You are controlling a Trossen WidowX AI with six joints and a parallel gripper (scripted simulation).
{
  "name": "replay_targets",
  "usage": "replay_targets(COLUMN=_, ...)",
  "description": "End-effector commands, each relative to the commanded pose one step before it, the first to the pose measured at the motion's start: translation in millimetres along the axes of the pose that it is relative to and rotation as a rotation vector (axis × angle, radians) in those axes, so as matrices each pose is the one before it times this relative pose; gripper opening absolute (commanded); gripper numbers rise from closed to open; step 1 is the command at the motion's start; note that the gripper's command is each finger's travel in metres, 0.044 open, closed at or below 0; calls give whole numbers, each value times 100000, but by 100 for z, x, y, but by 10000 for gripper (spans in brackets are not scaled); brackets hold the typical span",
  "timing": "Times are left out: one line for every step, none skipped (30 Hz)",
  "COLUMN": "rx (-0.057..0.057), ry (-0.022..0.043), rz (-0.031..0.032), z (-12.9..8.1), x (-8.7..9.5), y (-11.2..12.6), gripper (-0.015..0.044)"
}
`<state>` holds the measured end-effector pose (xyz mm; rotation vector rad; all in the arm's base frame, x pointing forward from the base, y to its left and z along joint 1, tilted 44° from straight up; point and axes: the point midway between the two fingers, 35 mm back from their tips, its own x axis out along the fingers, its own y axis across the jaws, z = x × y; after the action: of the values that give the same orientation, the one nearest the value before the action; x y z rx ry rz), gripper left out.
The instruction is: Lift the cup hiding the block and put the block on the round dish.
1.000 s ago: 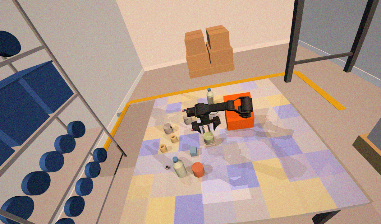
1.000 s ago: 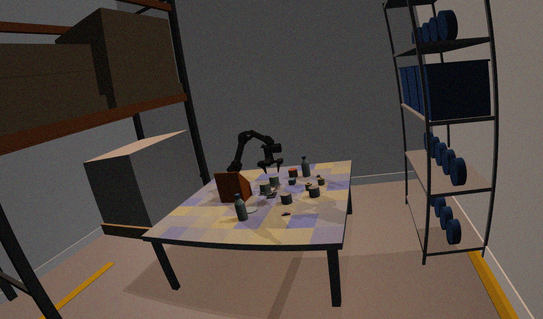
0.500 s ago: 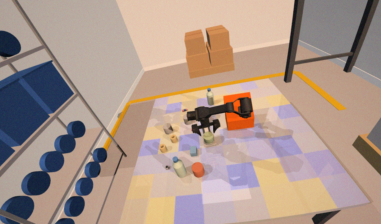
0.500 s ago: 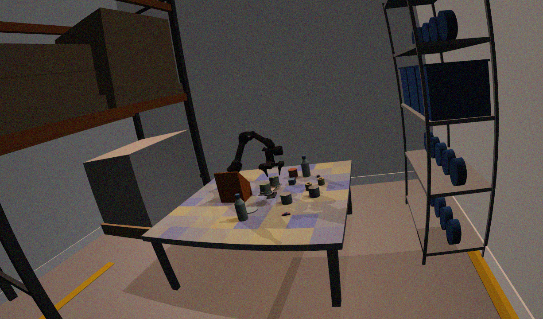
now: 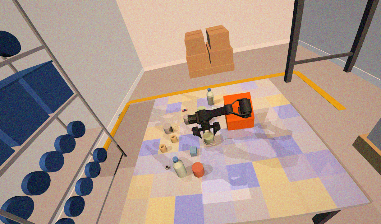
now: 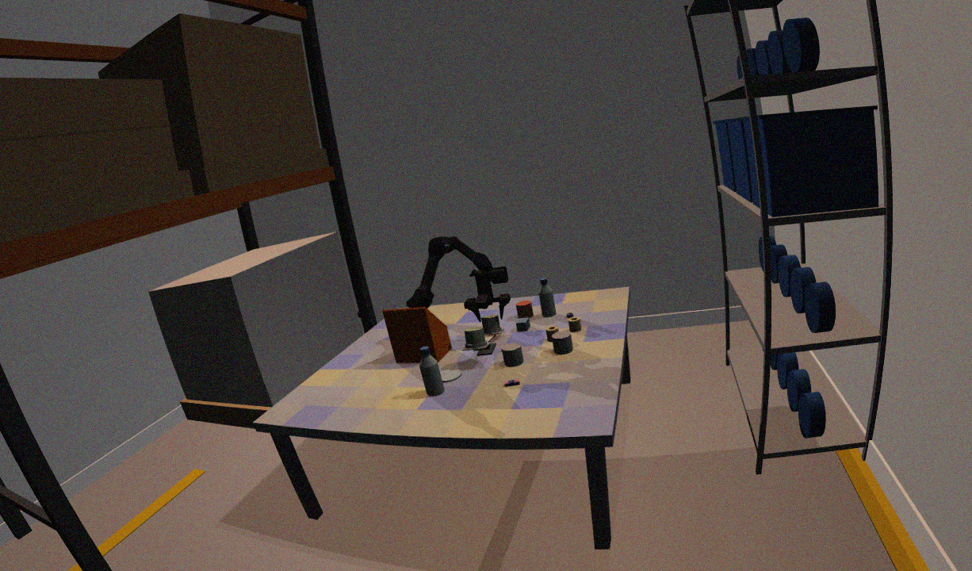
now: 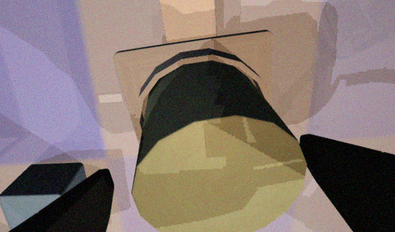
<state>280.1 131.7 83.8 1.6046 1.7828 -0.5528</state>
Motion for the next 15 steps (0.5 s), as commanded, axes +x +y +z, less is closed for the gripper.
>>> replay_targets(rx=952, ry=-227, rz=-431, z=129, x=704, y=-198, gripper=440)
replay_targets(rx=0, ry=16, rz=3, z=-5, x=160, y=-6, gripper=440)
replay_targets(rx=0, ry=18, rz=3, z=-6, x=160, y=-7, gripper=440)
replay_targets(rx=0, ry=19, rz=3, z=-6, x=159, y=-8, gripper=440)
replay_targets(rx=1, ry=21, rz=3, z=-7, x=159, y=-9, gripper=440)
replay_targets(rx=1, ry=22, rz=3, z=-7, x=158, y=-10, gripper=440)
replay_targets(rx=1, ry=24, rz=3, z=-8, x=159, y=-11, gripper=440)
replay_targets(rx=1, ry=26, rz=3, z=-8, x=158, y=-12, gripper=440)
replay_targets(rx=1, ry=27, rz=3, z=-9, x=158, y=-13, gripper=440)
replay_targets(rx=1, ry=29, rz=3, z=-9, x=158, y=-14, gripper=440)
replay_targets(rx=2, ry=30, rz=3, z=-10, x=157, y=-15, gripper=440)
replay_targets(rx=2, ry=32, rz=3, z=-10, x=157, y=-16, gripper=440)
replay_targets(rx=2, ry=33, rz=3, z=-11, x=156, y=-17, gripper=440)
replay_targets(rx=2, ry=28, rz=2, z=-9, x=125, y=-14, gripper=440)
replay_targets(rx=1, ry=17, rz=1, z=-6, x=75, y=-9, gripper=440)
